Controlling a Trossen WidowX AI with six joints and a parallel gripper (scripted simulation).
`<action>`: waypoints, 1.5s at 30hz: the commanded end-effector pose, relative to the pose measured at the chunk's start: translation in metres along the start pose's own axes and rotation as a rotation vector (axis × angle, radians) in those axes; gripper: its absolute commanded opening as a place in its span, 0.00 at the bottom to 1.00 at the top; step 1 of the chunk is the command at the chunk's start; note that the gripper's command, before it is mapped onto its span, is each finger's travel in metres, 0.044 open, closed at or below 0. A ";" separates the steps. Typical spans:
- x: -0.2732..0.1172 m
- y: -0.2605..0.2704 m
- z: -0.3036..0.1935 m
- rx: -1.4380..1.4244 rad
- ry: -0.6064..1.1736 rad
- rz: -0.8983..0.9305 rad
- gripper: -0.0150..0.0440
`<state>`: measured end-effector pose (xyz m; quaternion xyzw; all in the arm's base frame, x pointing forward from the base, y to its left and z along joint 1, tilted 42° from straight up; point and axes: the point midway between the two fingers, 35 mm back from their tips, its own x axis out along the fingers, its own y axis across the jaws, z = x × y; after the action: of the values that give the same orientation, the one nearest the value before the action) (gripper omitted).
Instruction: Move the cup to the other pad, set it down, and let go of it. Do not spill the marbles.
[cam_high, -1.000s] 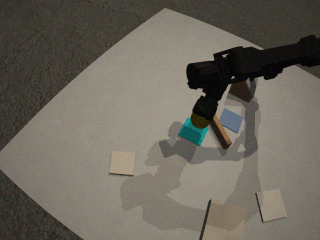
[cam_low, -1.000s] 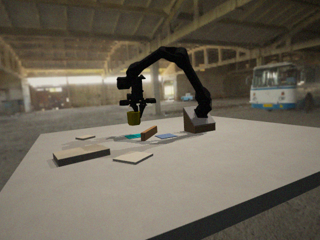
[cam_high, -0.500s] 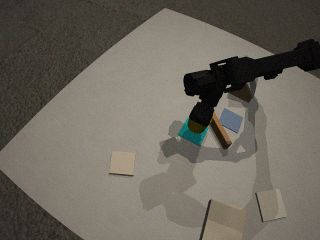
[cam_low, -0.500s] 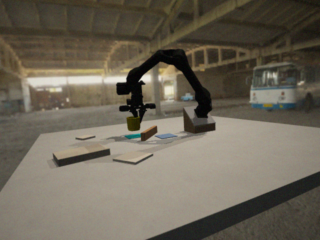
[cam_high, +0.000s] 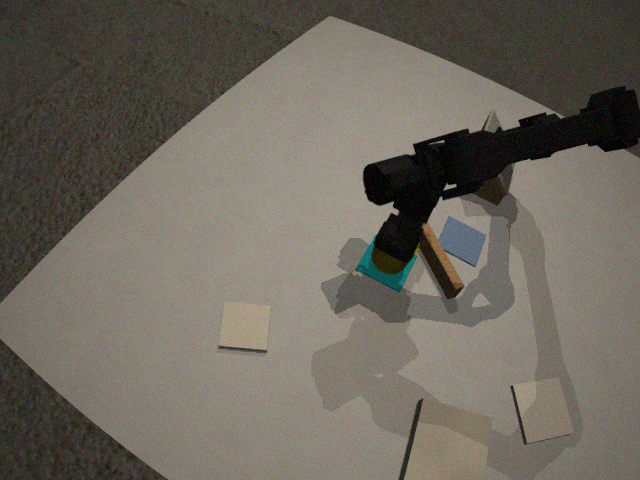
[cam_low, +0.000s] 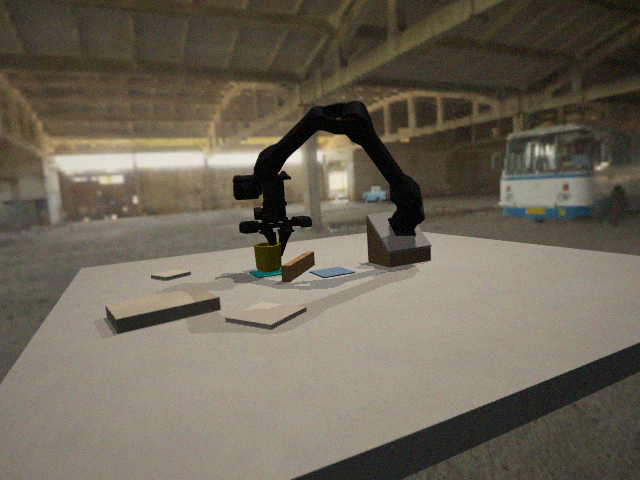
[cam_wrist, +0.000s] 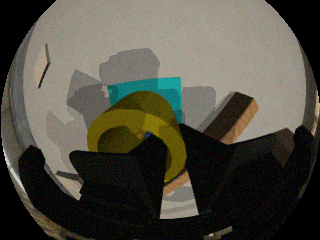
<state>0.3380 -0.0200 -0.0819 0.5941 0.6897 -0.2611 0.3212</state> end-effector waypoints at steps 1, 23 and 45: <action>-0.001 0.000 0.000 -0.001 -0.001 0.001 0.25; -0.002 0.000 0.000 0.000 -0.001 0.001 0.50; -0.040 -0.001 0.000 0.005 0.002 0.000 0.50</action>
<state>0.3388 -0.0411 -0.0574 0.5948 0.6916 -0.2631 0.3142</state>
